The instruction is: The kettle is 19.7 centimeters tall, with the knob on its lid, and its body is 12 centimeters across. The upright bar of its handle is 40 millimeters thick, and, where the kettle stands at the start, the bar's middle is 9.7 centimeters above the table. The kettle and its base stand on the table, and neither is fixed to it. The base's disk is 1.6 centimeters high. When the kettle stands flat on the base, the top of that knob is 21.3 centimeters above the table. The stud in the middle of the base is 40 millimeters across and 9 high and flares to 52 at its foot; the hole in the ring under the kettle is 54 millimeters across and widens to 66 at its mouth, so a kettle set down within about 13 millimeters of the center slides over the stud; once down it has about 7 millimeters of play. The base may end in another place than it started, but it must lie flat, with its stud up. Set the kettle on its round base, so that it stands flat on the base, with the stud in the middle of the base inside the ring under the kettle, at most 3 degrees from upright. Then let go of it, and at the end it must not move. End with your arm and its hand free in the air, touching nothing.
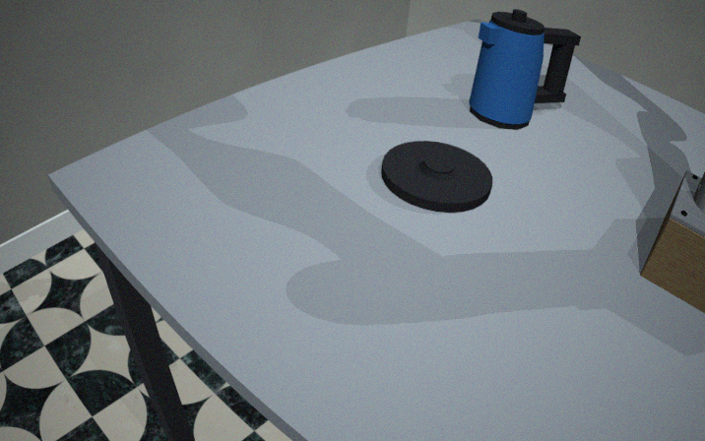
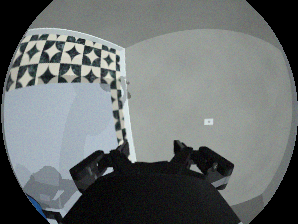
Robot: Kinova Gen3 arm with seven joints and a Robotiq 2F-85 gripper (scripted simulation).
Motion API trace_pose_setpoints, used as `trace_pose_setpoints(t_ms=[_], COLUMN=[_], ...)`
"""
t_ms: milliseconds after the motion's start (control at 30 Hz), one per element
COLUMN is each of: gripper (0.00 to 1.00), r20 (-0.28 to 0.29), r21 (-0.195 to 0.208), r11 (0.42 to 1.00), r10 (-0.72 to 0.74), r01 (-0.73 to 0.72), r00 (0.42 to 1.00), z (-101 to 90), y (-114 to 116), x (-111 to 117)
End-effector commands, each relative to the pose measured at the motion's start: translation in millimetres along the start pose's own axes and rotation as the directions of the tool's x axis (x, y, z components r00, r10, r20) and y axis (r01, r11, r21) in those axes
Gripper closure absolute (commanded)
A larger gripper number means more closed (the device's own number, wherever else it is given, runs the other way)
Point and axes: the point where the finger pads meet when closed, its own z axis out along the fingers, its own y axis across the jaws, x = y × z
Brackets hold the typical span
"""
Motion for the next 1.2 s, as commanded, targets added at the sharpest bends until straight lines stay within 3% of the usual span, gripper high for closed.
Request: trace_pose_setpoints(t_ms=[0, 67, 567, 633, 1000, 1167], gripper=[0.20, 0.20, 0.20, 0.20, 0.20, 0.20], r20=[-0.003, -0.003, -0.053, -0.053, -0.124, -0.156], r21=[0.021, 0.021, 0.220, 0.220, 0.353, 0.395], r11=[1.000, 1.000, 0.972, 0.972, 0.923, 0.899], r10=[0.003, 0.003, -0.068, -0.068, -0.119, -0.136], r01=[-0.003, -0.003, 0.078, 0.078, 0.156, 0.188], r00=[1.000, 1.000, 0.996, 0.996, 0.985, 0.978], z=[-2.6, -2.6, -34.4, -34.4, -72.2, -88.8], y=[8.3, 8.3, -14.9, -14.9, -30.0, -34.9], x=[-4.7, -4.7, -20.2, -20.2, -33.2, -38.7])
